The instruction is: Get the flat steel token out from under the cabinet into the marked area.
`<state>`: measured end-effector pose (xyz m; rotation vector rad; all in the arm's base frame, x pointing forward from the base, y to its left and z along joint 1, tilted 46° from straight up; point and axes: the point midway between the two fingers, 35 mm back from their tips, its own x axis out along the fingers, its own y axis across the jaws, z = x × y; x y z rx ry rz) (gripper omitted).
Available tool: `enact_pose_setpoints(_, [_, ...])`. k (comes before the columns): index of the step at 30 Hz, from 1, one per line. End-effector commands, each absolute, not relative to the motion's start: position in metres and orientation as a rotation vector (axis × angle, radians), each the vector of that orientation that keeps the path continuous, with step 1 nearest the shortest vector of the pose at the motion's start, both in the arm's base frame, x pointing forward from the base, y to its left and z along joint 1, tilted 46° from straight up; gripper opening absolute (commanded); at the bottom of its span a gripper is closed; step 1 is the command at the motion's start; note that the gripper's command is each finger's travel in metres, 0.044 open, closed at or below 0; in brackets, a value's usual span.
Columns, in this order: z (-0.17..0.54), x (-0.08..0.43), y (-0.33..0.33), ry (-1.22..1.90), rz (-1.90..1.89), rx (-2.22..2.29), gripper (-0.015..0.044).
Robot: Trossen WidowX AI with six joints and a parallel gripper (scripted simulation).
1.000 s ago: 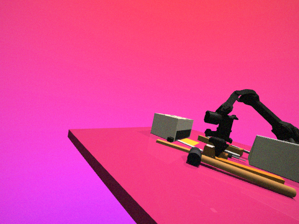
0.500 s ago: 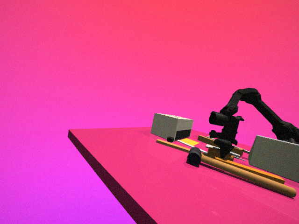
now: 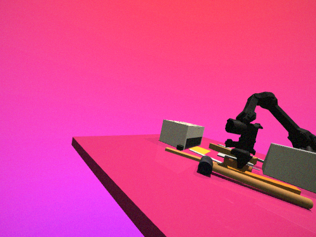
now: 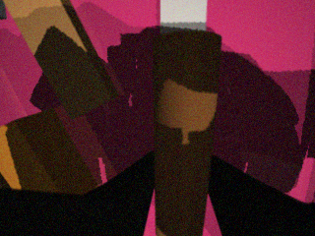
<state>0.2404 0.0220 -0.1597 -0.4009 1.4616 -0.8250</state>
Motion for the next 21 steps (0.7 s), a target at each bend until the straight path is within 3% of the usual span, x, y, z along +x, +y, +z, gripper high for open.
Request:
enact_pose_setpoints(1, [-0.158,0.24,0.021,1.466,-0.819,-0.408,0.0])
enact_pose_setpoints(21, [-0.141,0.234,0.008,1.494,-0.783,-0.451,0.0])
